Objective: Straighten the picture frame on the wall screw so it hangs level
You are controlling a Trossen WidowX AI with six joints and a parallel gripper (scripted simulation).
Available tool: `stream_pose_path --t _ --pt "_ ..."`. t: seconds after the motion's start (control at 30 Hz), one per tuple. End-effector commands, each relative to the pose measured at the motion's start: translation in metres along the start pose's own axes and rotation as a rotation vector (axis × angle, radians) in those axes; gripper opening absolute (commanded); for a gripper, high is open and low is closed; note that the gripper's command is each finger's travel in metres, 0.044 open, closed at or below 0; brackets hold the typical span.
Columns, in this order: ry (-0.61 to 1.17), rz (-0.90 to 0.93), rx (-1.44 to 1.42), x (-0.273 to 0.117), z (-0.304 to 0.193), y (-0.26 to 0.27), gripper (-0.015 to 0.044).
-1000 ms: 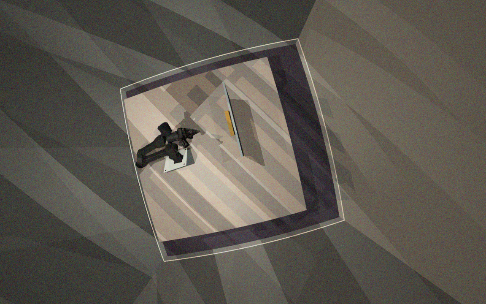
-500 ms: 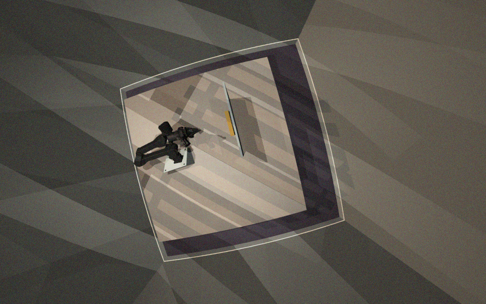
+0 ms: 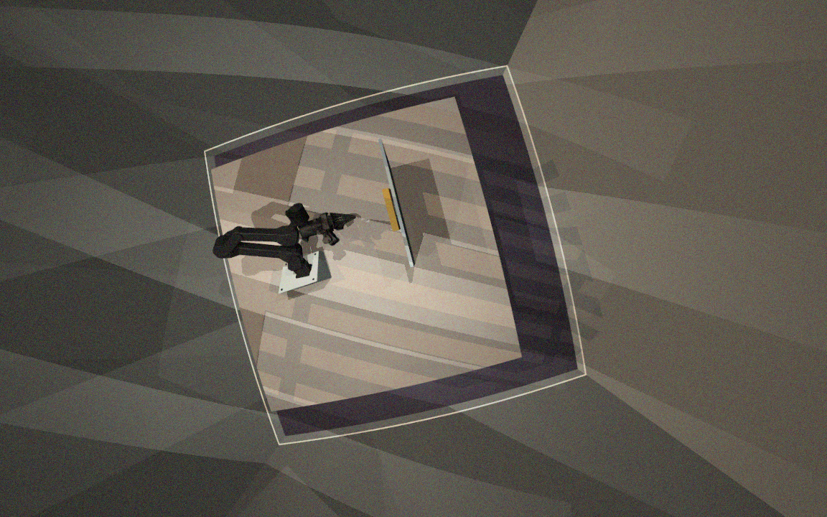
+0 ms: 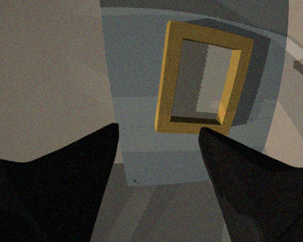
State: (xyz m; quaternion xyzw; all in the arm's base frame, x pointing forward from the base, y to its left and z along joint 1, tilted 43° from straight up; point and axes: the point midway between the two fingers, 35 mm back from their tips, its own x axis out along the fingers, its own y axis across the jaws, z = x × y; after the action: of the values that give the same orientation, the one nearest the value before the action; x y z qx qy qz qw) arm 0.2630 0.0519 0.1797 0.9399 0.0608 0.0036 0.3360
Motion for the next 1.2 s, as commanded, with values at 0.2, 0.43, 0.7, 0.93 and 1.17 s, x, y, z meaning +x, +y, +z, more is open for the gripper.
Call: stream_pose_path --t 0.2,0.43,0.7,0.93,1.17 --pt "0.002 0.002 0.037 0.02 0.012 -0.022 0.026" --pt "0.002 0.002 0.037 0.03 0.009 -0.021 0.026" --pt "0.004 0.004 0.037 0.088 0.009 -0.02 0.026" --pt "0.005 0.004 0.037 0.1 0.012 -0.022 0.026" --pt "0.005 0.004 0.037 0.1 0.012 -0.022 0.026"
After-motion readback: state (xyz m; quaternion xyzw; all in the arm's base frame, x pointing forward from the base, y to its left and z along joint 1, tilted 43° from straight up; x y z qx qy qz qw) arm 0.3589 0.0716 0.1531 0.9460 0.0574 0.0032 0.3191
